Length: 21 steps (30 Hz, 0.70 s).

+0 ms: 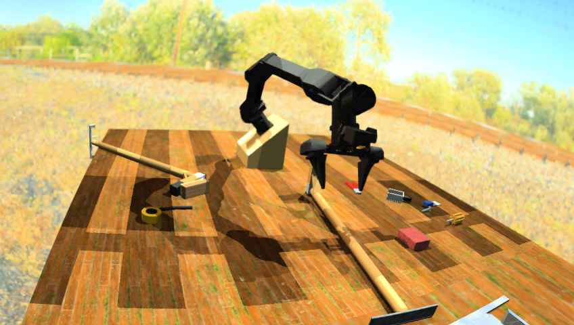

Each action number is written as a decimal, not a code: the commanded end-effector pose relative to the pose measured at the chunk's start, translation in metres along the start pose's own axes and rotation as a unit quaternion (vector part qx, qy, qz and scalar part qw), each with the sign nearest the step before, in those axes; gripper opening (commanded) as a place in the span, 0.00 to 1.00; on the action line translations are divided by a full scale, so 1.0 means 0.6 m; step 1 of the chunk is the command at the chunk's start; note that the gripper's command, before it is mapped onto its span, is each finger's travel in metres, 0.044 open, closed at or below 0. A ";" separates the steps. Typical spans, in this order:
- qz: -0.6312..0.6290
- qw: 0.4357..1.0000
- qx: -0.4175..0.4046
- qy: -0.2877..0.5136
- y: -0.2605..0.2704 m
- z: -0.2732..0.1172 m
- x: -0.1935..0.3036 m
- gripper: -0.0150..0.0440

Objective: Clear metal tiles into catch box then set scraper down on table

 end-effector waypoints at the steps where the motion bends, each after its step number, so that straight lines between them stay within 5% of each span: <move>1: 0.010 1.000 -0.001 0.014 -0.007 0.023 0.000 1.00; 21: 0.010 1.000 -0.006 0.007 0.019 -0.048 0.045 1.00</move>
Point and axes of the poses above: the point midway between the two fingers, 35 mm back from their tips, its own z axis out along the fingers, its own y axis across the jaws, x = y × z, the point moved 2 cm from there along -z, back along the fingers, and after that the axes turned 14 degrees about z, right-handed, at the moved point
